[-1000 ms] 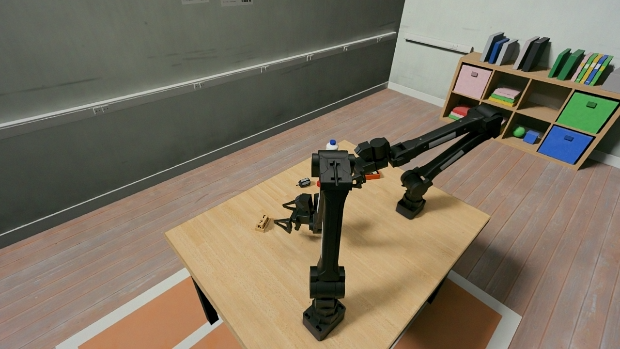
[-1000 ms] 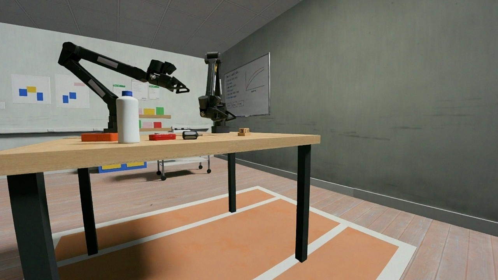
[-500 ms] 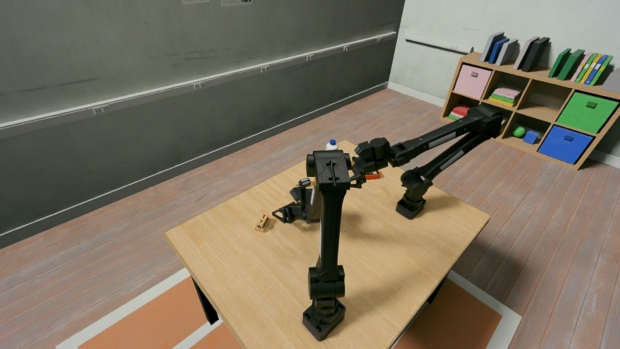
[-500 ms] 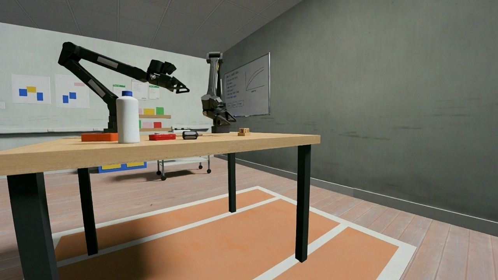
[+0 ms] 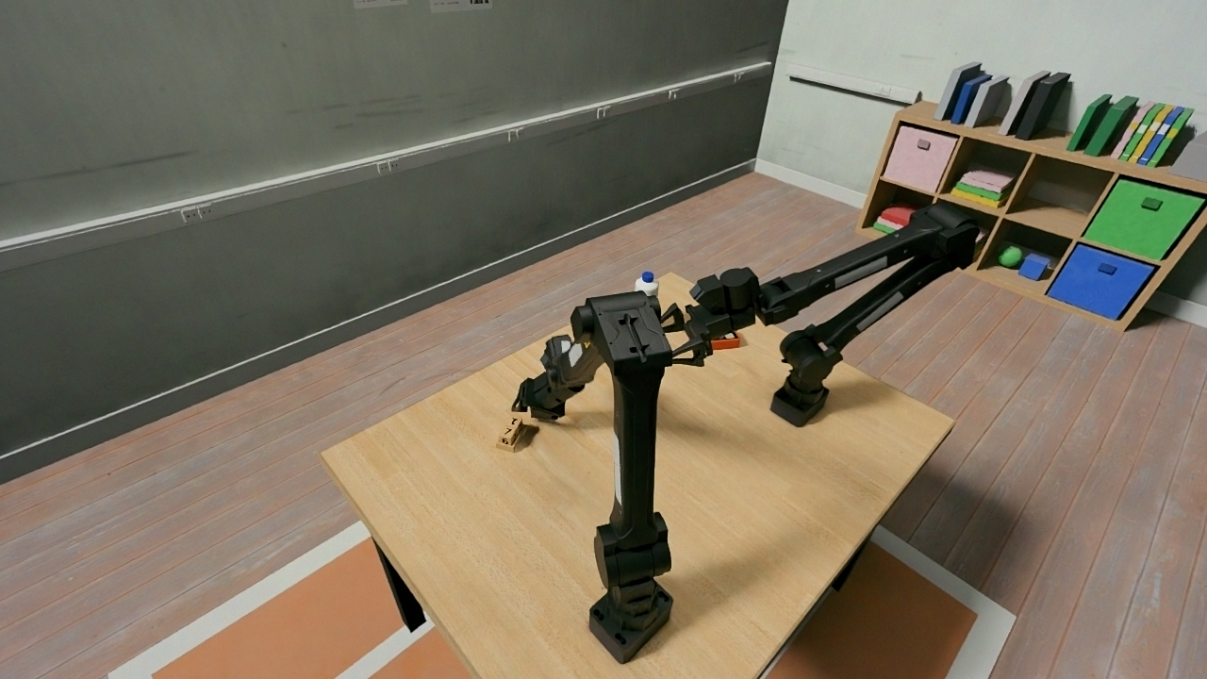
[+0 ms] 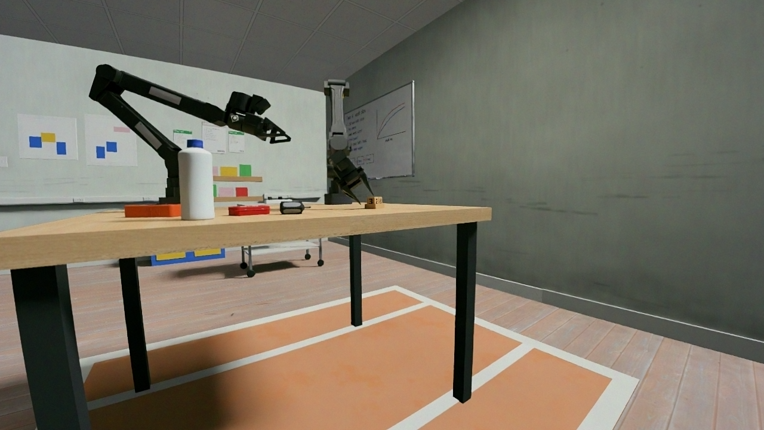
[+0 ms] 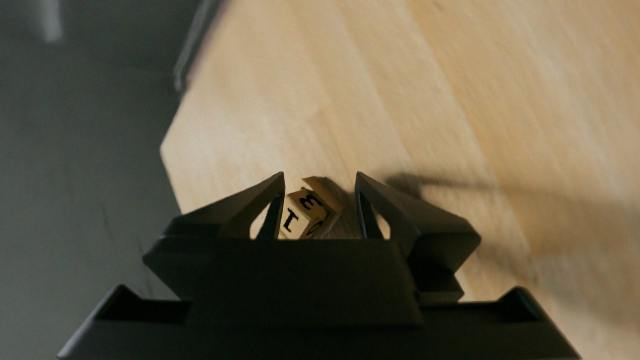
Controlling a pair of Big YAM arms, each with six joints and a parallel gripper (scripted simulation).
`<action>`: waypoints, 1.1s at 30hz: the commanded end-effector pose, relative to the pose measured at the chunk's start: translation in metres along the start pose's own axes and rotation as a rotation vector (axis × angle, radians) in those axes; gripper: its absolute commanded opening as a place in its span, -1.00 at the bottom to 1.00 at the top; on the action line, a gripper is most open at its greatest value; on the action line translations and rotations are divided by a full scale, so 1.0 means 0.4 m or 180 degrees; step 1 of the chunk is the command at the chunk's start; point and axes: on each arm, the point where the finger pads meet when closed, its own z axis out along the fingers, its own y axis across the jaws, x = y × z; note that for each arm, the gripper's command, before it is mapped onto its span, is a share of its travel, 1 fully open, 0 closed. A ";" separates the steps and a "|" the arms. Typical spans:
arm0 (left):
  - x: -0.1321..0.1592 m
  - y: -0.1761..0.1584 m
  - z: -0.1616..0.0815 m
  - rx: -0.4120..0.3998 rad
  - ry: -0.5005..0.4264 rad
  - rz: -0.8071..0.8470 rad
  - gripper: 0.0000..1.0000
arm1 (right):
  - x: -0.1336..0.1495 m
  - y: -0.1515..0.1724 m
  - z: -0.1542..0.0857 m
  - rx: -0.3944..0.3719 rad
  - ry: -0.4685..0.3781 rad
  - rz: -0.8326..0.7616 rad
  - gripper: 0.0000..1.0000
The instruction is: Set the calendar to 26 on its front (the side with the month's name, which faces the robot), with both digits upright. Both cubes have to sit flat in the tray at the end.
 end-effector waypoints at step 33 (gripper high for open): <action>0.038 0.108 -0.051 0.2090 0.0654 0.1246 0.06 | -0.021 -0.003 0.003 0.0013 -0.0051 0.0030 1.00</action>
